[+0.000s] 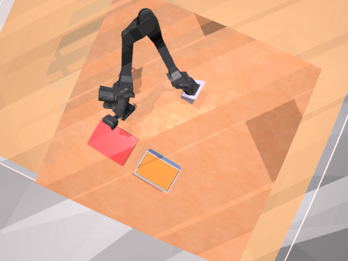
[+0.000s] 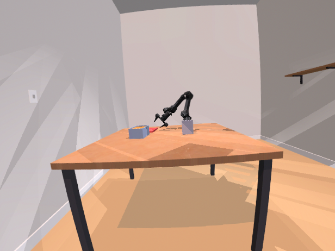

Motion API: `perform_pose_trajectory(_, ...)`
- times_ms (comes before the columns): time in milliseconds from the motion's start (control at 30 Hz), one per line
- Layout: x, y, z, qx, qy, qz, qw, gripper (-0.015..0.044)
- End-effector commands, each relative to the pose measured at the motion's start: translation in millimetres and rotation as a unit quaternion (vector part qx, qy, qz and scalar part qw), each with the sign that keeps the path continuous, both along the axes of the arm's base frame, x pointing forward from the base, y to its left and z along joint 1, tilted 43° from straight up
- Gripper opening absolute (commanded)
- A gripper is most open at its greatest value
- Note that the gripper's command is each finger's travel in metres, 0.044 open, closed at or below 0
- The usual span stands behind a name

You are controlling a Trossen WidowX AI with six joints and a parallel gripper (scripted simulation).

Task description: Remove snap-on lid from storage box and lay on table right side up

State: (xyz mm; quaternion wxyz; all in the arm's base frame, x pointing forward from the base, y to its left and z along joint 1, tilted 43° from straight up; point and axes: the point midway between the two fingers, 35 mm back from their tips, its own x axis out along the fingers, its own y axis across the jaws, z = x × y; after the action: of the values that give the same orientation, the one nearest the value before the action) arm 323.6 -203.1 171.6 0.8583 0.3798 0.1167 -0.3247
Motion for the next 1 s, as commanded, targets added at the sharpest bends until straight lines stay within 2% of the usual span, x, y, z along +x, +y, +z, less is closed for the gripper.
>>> perform_pose_trajectory(0, -8, 1, -1, -0.001, 0.002, 0.003, 1.000, 0.0440)
perform_pose_trajectory(467, -36, 2, -2, -0.001, 0.003, 0.003, 1.000, 0.0440)
perform_pose_trajectory(967, -41, 18, 17, -0.001, 0.003, 0.003, 1.000, 0.0440)
